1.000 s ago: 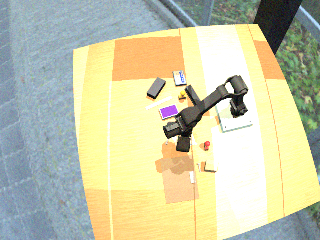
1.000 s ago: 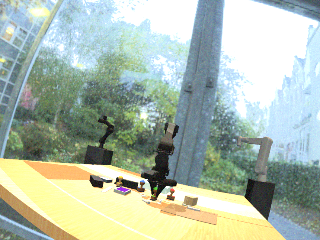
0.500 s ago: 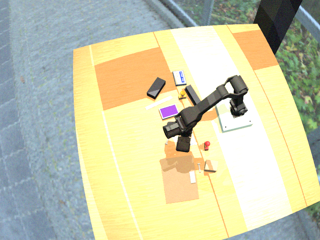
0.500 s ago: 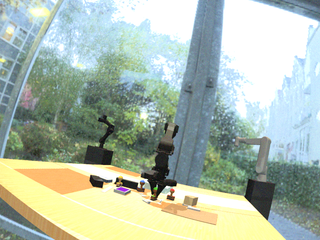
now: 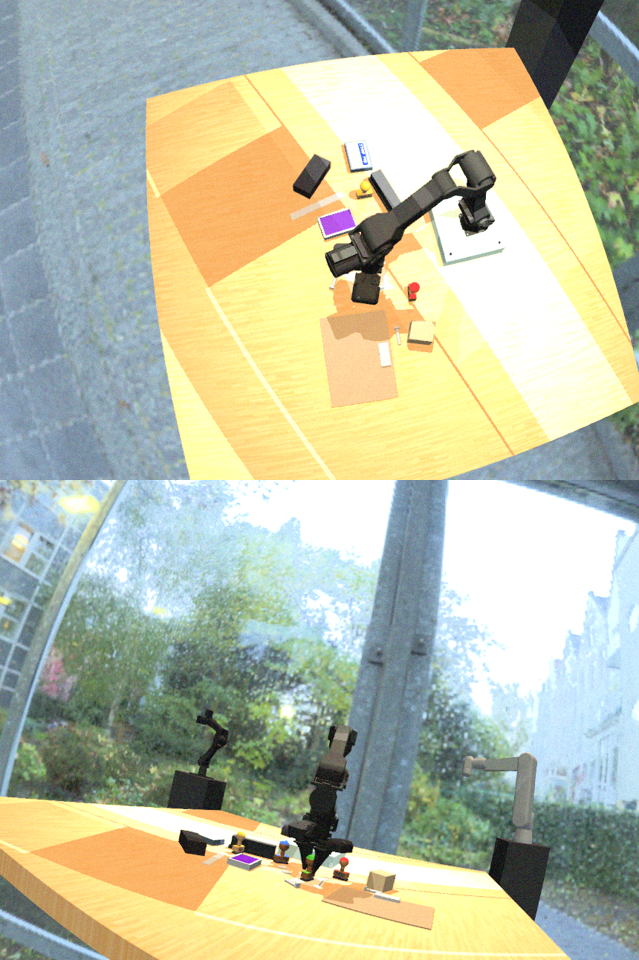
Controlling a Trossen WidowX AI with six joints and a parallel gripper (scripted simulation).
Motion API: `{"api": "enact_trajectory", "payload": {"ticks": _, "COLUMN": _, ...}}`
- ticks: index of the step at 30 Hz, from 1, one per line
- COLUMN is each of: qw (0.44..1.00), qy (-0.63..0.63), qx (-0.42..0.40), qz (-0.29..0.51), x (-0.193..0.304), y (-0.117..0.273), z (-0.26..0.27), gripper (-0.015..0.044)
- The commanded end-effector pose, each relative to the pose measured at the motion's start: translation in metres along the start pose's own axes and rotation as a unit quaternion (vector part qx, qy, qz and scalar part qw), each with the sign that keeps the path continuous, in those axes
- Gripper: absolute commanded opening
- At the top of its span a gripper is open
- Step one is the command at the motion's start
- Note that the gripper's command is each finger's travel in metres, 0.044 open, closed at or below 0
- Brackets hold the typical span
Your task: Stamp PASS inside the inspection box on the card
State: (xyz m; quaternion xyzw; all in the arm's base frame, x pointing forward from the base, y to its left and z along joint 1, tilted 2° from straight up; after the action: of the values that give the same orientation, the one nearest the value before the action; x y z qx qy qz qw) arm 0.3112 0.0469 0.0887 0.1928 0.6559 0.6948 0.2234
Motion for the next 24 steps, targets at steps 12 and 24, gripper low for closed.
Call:
{"api": "enact_trajectory", "payload": {"ticks": 12, "qw": 1.000, "qy": -0.002, "qx": 0.001, "qz": -0.001, "x": -0.0006, "y": 0.0005, "z": 0.0003, "gripper": 0.0000}}
{"api": "enact_trajectory", "payload": {"ticks": 24, "qw": 1.000, "qy": -0.002, "qx": 0.001, "qz": -0.001, "x": -0.0007, "y": 0.0064, "z": 0.0004, "gripper": 0.0000}}
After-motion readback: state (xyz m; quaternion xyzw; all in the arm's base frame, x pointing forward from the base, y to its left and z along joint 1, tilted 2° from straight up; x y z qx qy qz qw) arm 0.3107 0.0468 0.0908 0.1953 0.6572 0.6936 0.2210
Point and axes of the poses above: the point midway between the two fingers, 35 mm back from their tips, its own y axis back along the fingers, its own z axis across the jaws, x = y × z, the point moved 6 cm from there along y, back along the fingers, and after that the axes turned 9 degrees about -y, right-handed, at the moved point
